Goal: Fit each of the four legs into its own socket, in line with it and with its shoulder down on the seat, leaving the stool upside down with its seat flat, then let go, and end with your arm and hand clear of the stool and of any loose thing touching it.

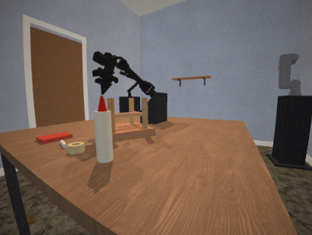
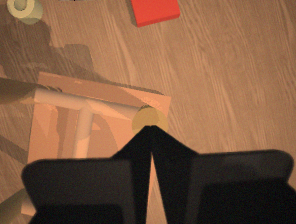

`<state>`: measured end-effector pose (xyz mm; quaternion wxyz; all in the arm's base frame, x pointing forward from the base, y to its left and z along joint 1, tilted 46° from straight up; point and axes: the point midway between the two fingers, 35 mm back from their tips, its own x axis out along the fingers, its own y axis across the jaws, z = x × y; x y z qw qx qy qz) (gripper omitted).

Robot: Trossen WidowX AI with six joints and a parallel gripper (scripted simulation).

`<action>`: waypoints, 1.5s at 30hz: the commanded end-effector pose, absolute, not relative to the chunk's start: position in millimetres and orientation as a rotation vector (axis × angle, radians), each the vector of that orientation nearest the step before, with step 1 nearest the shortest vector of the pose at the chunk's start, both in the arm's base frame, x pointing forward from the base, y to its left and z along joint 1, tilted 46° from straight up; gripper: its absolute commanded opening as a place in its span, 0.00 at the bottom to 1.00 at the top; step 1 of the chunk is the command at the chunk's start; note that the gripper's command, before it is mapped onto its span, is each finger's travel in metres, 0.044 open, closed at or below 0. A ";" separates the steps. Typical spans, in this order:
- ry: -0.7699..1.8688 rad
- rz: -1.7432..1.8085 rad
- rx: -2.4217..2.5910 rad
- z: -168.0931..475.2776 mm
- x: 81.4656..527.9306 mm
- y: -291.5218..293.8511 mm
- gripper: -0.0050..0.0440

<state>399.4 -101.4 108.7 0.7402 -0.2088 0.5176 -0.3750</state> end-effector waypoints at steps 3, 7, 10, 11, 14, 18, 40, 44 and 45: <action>1.116 -0.826 -0.455 116.7 402.0 -96.5 0.10; 1.151 -0.800 -0.464 104.4 382.3 -81.4 0.10; 1.180 -0.777 -0.473 95.1 356.1 -61.4 0.10; 1.185 -0.771 -0.476 92.6 348.7 -56.1 0.10; 1.194 -0.760 -0.480 88.0 335.5 -46.6 0.10; 1.211 -0.738 -0.494 77.6 302.1 -26.7 0.10; 1.229 -0.721 -0.524 54.5 249.7 -20.8 0.10; 1.228 -0.722 -0.525 48.5 248.1 -27.3 0.10; 1.228 -0.722 -0.525 48.5 248.1 -27.3 0.10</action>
